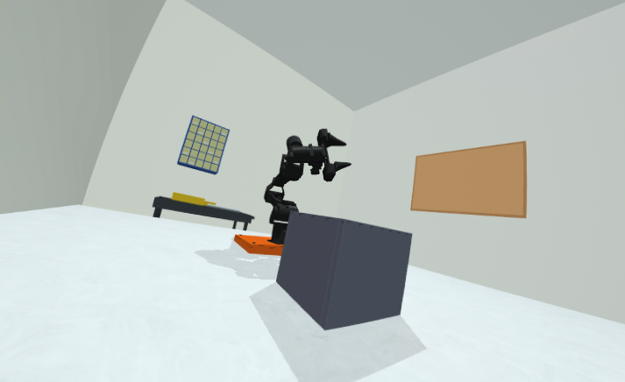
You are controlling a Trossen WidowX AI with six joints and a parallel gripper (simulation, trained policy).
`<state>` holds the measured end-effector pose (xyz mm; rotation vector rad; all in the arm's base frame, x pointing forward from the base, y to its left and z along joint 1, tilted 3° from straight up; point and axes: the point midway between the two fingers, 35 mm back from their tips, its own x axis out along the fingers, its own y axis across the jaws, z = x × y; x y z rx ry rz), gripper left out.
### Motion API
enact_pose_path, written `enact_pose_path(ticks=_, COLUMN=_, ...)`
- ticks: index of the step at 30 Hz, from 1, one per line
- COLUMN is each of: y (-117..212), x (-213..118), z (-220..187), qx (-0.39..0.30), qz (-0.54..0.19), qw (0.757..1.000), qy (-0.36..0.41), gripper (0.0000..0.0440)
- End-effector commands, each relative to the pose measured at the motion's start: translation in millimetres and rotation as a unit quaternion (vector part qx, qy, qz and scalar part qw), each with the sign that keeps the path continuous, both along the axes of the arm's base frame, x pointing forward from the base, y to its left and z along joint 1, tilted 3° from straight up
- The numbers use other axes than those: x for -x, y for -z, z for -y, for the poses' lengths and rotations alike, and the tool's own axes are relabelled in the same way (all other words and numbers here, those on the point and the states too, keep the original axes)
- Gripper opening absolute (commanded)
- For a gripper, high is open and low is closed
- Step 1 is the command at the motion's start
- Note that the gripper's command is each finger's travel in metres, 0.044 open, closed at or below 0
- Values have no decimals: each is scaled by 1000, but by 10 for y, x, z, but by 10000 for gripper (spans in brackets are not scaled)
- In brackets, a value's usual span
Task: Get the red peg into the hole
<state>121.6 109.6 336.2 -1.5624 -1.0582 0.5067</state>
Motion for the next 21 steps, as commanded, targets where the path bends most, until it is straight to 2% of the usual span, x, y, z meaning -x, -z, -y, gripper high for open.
enact_pose_path(ticks=1, y=-22, x=-18, z=7, qx=-10, qz=-14, qw=1000, qy=-1, gripper=424)
enact_pose_path(ticks=3, y=-54, x=-49, z=14, qx=-29, qz=-43, qw=999, qy=-6, gripper=440)
enact_pose_path(ticks=11, y=-148, x=-148, z=18, qx=-100, qz=-159, qw=982, qy=-30, gripper=440)
enact_pose_path(ticks=21, y=-214, x=-274, z=2, qx=-179, qz=-303, qw=934, qy=-57, gripper=440)
